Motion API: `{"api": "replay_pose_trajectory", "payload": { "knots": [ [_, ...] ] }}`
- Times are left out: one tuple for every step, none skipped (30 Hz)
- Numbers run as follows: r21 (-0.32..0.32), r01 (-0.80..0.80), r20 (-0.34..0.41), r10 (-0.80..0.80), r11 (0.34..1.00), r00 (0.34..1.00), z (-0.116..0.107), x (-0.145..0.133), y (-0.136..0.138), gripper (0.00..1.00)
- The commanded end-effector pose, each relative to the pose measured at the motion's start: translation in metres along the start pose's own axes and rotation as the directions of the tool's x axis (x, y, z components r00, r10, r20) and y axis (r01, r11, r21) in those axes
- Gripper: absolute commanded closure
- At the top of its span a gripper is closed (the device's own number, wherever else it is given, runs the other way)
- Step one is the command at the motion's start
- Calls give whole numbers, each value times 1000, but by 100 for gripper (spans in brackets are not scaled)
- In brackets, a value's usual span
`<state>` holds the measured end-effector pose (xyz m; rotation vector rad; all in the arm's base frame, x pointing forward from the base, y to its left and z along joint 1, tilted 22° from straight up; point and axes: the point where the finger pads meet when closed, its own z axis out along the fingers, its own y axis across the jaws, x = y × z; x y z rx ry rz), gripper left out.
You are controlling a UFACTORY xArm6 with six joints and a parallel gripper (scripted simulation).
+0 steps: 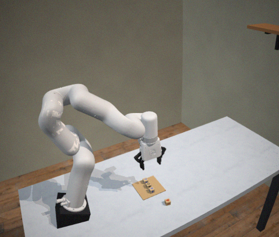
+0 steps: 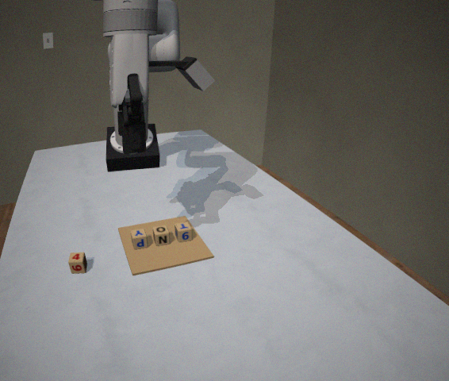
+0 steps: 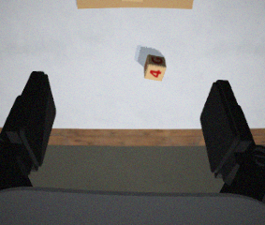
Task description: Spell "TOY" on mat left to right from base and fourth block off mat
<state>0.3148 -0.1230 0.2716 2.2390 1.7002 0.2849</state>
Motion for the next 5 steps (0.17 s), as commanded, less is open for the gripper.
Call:
{"api": "replay_pose_trajectory", "payload": {
  "knots": [
    [-4, 0, 0, 0, 1000, 1000, -1, 0, 1, 0],
    [-4, 0, 0, 0, 1000, 1000, -1, 0, 1, 0],
    [-4, 0, 0, 0, 1000, 1000, -1, 0, 1, 0],
    [-4, 0, 0, 0, 1000, 1000, -1, 0, 1, 0],
    [-4, 0, 0, 0, 1000, 1000, -1, 0, 1, 0]
  ]
}}
